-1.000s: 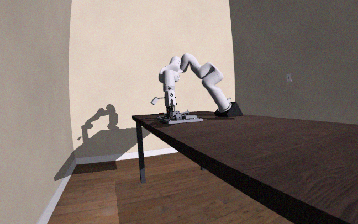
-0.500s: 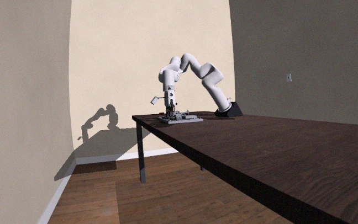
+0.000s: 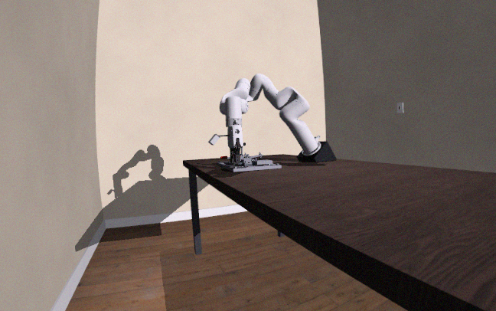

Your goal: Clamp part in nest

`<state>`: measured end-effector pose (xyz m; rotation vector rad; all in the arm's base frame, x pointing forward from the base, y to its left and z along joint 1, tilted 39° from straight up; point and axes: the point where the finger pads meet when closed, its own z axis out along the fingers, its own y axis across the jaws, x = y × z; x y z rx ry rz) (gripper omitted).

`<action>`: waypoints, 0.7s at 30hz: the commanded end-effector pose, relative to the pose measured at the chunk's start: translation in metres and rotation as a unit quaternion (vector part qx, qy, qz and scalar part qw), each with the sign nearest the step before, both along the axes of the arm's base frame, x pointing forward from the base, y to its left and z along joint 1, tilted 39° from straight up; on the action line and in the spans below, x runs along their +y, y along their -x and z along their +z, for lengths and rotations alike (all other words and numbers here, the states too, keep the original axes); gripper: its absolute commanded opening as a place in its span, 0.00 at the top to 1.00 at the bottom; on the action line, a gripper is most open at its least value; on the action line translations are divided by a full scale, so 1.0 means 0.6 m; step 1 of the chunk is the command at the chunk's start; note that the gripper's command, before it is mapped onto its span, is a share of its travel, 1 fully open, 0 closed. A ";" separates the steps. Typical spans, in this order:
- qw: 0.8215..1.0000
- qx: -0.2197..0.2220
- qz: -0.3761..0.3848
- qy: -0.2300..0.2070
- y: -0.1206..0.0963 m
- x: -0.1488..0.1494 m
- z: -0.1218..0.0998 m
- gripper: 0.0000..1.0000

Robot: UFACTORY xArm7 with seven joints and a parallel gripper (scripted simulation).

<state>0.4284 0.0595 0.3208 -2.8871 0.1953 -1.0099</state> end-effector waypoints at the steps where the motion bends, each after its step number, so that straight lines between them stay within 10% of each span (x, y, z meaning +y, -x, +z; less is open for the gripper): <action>1: 1.000 -0.002 0.000 0.000 0.004 0.000 0.008 0.53; 21: 1.000 -0.002 0.000 0.000 0.061 -0.003 0.079 0.53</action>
